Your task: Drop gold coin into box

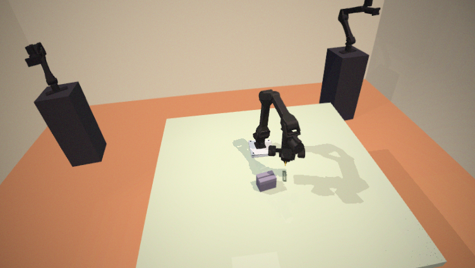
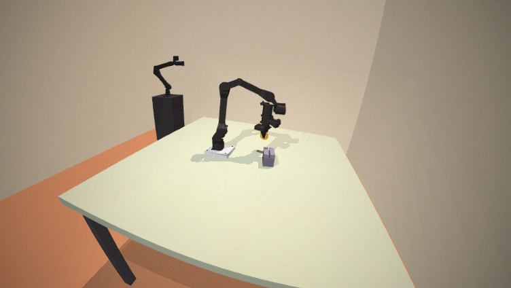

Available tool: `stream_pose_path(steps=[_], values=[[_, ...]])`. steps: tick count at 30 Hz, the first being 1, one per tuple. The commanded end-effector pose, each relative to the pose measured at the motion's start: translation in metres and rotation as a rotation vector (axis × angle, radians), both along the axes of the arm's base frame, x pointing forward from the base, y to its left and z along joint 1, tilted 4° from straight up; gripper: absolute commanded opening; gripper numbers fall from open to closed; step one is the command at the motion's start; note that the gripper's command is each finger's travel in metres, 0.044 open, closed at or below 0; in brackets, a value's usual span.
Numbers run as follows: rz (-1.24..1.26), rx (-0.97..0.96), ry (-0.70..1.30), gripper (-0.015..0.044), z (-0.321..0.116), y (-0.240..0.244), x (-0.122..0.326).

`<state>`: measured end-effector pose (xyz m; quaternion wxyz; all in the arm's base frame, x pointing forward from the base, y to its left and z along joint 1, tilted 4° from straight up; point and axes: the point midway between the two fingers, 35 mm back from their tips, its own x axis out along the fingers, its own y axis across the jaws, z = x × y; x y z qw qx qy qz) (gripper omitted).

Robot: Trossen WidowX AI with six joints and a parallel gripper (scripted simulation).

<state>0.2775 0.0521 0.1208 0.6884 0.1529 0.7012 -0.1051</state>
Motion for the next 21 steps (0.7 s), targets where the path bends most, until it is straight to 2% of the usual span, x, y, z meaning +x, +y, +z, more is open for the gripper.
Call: stream_pose_path(steps=[1, 21], values=[[-0.102, 0.004, -0.003, 0.0000, 0.0039, 0.0006, 0.0012], [-0.788, 0.004, 0.047, 0.0000, 0.0050, 0.0017, 0.0038]])
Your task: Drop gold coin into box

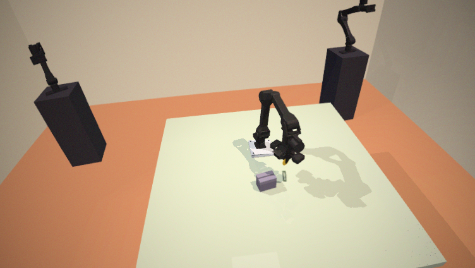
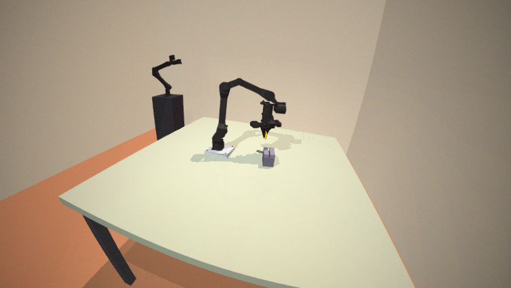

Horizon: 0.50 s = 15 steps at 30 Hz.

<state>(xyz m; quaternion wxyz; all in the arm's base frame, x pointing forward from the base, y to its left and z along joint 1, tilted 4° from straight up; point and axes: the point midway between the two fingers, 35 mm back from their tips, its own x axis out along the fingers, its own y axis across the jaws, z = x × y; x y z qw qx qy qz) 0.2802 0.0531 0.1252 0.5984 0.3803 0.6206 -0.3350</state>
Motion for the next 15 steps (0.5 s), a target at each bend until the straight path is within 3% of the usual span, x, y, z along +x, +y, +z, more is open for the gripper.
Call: stream_pose_path(steps=[1, 9, 15], values=[[-0.130, 0.003, 0.010, 0.0000, 0.0006, 0.0007, 0.0012], [-0.399, 0.005, 0.029, 0.0000, 0.0011, 0.0011, 0.0022], [-0.421, 0.005, 0.031, 0.0000, 0.0011, 0.0008, 0.0025]])
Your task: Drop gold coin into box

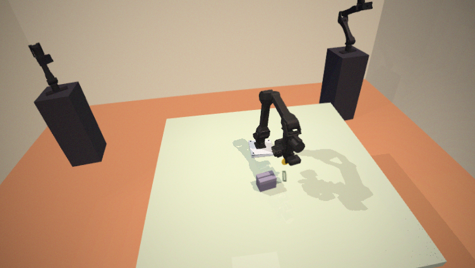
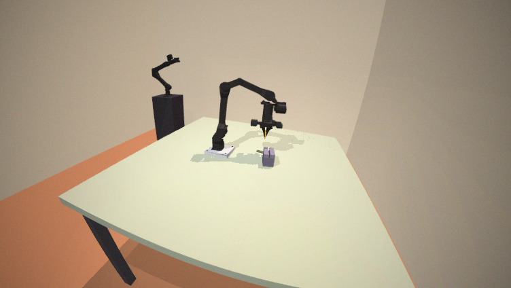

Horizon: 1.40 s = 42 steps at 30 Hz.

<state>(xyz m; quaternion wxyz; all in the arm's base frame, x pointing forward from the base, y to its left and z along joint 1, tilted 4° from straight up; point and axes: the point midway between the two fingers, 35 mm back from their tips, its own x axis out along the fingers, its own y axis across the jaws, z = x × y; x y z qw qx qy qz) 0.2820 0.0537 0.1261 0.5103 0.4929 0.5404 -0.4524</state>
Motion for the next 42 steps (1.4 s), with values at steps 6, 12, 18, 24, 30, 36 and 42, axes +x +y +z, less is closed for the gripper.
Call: stream_pose_path(steps=[6, 12, 18, 24, 30, 36, 42], values=[[-0.019, 0.001, 0.002, 0.0000, 0.000, -0.011, 0.007], [-0.019, -0.001, 0.001, 0.0000, -0.001, -0.025, 0.013], [-0.019, -0.002, 0.001, 0.0000, -0.002, -0.039, 0.018], [-0.019, -0.004, 0.000, 0.0000, -0.003, -0.053, 0.022], [-0.019, -0.005, 0.000, 0.0000, -0.004, -0.067, 0.026], [-0.019, -0.007, 0.000, 0.0000, -0.005, -0.082, 0.029], [-0.019, -0.008, 0.000, 0.0000, -0.006, -0.097, 0.032]])
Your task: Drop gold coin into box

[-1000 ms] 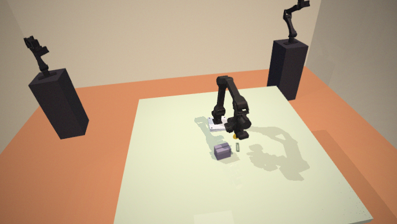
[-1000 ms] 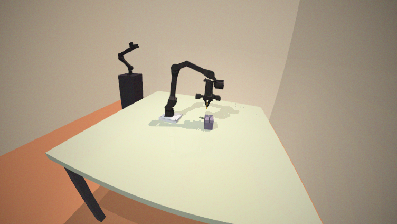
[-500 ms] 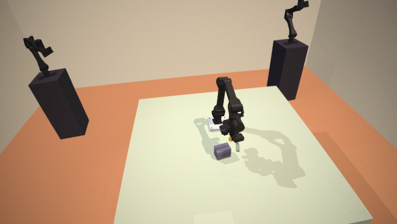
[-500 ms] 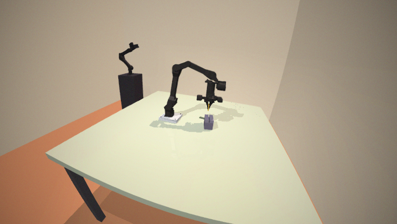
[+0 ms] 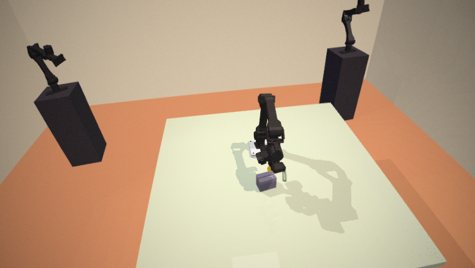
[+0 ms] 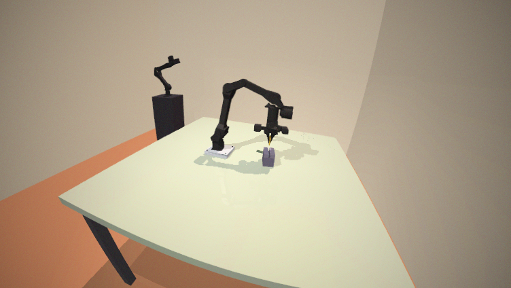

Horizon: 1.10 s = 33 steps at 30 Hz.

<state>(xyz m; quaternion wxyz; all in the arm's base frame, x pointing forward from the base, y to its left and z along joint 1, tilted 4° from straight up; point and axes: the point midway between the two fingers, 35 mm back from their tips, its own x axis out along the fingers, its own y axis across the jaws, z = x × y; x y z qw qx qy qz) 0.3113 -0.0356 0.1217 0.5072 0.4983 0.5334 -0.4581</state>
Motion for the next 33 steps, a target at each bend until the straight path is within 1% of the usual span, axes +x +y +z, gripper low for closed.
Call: stream_pose_path(steps=[1, 10, 23, 33], values=[[0.003, -0.004, 0.003, 0.0000, -0.001, -0.010, 0.003], [0.003, -0.005, 0.003, 0.0000, -0.003, -0.032, 0.005], [-0.002, -0.002, 0.000, 0.0000, -0.002, -0.027, 0.003], [0.005, -0.002, -0.001, 0.0000, -0.003, -0.033, 0.006]])
